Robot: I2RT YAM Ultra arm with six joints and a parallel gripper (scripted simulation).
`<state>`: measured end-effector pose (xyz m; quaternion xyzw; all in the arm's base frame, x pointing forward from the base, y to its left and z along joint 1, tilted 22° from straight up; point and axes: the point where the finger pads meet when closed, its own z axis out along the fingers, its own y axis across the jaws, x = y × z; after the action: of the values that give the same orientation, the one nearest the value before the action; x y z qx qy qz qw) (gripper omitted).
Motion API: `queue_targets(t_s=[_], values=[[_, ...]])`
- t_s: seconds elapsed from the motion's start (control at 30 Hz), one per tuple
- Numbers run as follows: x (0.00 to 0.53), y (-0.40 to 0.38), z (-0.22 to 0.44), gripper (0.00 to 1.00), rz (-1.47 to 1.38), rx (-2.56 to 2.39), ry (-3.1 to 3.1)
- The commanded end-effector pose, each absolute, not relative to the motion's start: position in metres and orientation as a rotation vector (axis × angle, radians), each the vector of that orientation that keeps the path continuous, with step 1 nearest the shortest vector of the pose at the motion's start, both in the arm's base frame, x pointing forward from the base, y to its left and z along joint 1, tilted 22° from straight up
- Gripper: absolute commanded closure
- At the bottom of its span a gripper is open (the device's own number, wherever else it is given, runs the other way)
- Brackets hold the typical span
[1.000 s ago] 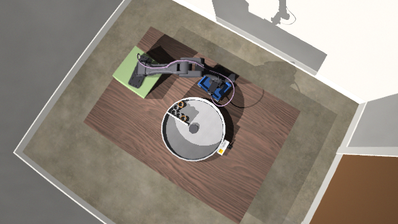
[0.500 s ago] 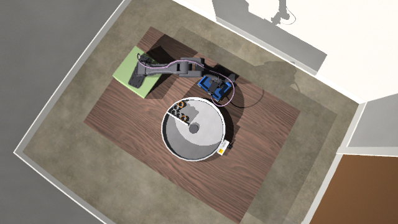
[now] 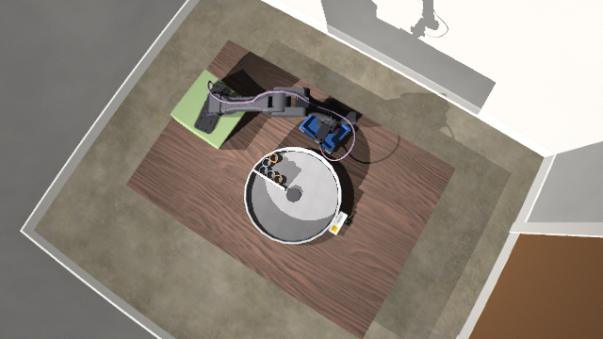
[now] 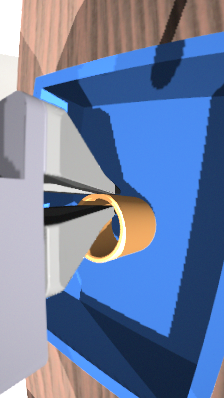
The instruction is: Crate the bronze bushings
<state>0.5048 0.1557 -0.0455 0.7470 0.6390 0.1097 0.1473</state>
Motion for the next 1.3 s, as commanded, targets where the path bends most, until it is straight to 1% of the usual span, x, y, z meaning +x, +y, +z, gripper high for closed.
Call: queue_targets(t_s=[0.0, 0.57, 0.8, 0.97, 1.27], values=[[0.518, 0.161, -0.017, 1.0, 0.387, 2.124, 1.822], [0.52, 0.16, -0.018, 1.0, 0.392, 2.124, 1.818], [0.519, 0.157, -0.035, 1.0, 0.362, 2.133, 1.827], [0.52, 0.161, -0.026, 1.0, 0.383, 2.125, 1.827], [0.519, 0.159, -0.034, 1.0, 0.363, 2.132, 1.831]])
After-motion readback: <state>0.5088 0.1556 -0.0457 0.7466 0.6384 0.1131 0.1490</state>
